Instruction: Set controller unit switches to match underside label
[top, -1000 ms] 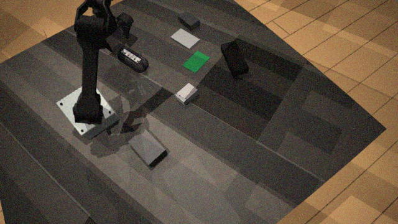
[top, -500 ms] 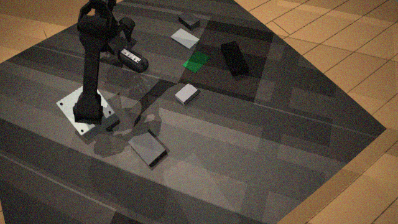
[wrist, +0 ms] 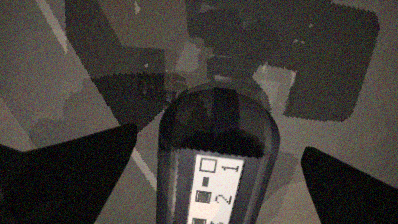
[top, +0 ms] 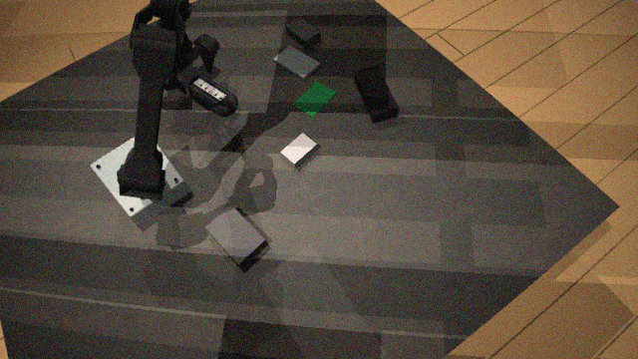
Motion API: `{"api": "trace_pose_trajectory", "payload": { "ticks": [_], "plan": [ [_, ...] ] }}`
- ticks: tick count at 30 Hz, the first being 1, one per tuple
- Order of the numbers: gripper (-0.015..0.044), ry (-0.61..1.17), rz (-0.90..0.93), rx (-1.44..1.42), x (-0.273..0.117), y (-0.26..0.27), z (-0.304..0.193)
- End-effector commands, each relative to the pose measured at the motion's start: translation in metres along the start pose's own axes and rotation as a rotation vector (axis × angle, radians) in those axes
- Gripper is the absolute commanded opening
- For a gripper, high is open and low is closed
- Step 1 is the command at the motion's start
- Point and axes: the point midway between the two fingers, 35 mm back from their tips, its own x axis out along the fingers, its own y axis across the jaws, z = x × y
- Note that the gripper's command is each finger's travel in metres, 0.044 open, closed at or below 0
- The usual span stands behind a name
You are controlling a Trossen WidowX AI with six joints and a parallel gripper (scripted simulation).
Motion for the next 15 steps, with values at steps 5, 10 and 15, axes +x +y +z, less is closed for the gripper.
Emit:
{"api": "trace_pose_trajectory", "payload": {
  "ticks": [5,10,15],
  "plan": [
    [0.044,0.005,-0.003,-0.004,0.0126,0.0004,-0.0009],
    [0.0387,0.005,-0.003,-0.004,0.0149,0.0006,-0.0011],
    [0.0326,0.005,-0.003,-0.004,0.0149,0.0006,-0.0011]
  ]
}}
